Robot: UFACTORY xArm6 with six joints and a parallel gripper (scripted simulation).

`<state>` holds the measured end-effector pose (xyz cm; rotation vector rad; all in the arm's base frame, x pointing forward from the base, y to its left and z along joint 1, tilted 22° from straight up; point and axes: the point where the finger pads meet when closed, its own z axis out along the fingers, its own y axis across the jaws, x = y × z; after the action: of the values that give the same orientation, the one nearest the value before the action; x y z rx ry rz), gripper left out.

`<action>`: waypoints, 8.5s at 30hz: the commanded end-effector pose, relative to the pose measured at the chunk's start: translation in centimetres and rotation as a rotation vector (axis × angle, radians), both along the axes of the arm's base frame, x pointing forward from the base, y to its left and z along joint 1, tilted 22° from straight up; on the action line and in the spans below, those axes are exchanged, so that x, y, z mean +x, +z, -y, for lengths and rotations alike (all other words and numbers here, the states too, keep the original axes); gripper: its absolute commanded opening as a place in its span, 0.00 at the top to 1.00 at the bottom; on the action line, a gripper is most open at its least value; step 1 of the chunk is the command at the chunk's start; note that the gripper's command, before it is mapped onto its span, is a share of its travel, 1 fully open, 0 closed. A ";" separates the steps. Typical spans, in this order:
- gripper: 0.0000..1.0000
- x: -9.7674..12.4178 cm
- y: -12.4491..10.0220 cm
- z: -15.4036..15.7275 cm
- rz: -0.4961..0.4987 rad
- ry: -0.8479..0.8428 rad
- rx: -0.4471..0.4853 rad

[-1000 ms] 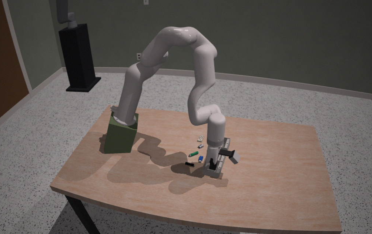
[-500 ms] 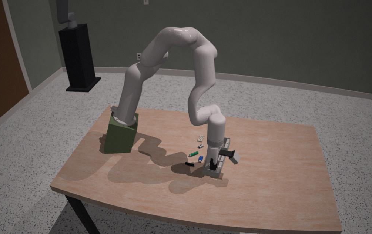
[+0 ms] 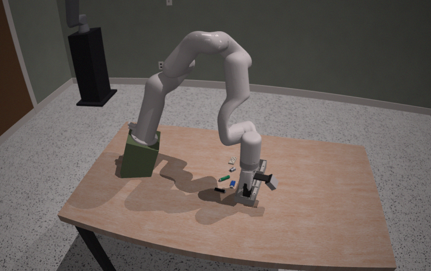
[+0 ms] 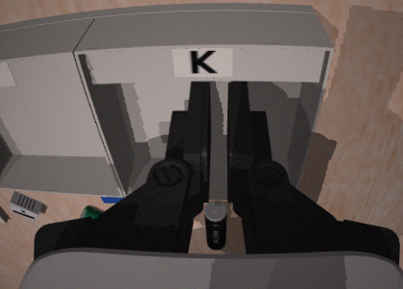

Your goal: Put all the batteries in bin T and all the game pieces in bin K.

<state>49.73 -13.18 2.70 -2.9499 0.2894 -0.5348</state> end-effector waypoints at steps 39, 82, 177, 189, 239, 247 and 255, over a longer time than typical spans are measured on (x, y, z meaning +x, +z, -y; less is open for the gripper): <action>0.93 -1.1 3.1 0.3 0.003 0.000 -0.001; 0.93 -0.1 5.2 -7.8 0.003 0.000 -0.001; 0.93 -0.6 6.7 -7.6 0.003 0.000 -0.001; 0.93 -0.5 7.5 -11.6 0.003 0.000 0.000; 0.93 1.9 2.5 -16.7 0.003 0.000 0.000; 0.93 1.9 2.5 -16.7 0.003 0.000 0.000; 0.93 1.9 2.5 -16.7 0.003 0.000 0.000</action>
<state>51.51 3.48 5.05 -2.9500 0.2895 -0.5348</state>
